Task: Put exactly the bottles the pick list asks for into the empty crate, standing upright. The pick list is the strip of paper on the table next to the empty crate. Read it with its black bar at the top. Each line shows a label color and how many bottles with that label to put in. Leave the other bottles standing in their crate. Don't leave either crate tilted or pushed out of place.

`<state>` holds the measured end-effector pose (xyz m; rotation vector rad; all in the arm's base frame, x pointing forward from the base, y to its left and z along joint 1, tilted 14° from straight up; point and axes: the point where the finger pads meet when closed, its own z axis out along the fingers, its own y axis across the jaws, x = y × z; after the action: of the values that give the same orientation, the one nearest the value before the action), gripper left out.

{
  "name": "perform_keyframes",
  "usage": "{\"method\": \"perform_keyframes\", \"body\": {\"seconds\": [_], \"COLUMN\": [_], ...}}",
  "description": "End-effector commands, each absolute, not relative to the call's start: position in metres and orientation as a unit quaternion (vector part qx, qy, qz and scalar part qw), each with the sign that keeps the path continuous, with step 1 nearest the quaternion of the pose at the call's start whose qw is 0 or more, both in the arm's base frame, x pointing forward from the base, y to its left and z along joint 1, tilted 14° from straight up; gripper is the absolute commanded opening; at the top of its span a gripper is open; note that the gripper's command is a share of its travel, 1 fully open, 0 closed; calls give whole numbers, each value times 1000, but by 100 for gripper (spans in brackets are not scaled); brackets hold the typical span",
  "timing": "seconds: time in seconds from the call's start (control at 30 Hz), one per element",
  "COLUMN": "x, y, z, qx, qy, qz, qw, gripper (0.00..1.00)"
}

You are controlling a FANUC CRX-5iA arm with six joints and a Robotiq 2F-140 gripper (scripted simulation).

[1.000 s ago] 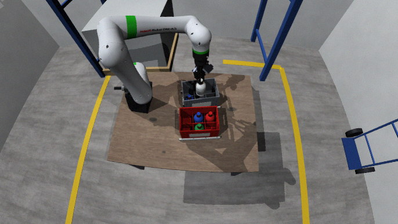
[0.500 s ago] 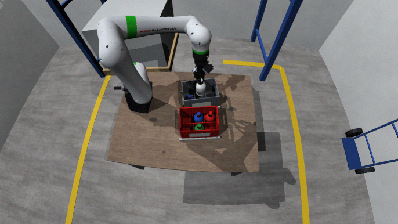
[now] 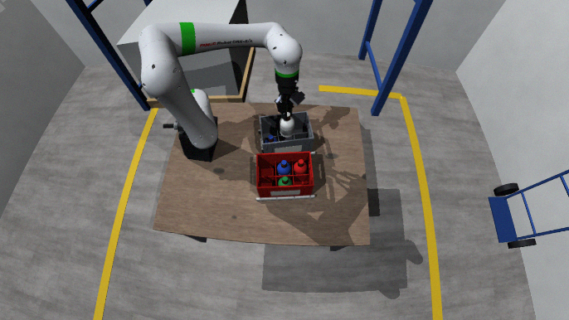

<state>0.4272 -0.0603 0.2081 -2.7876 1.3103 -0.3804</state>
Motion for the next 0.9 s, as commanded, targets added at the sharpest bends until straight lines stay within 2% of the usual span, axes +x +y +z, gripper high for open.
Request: {"method": "perform_keyframes", "body": {"seconds": [0.0, 0.87], "x": [428, 429], "y": [-60, -61], "z": [209, 203], "qx": [-898, -898], "qy": [422, 422], "qz": [-123, -123], "qw": [19, 19], "gripper": [10, 10]}}
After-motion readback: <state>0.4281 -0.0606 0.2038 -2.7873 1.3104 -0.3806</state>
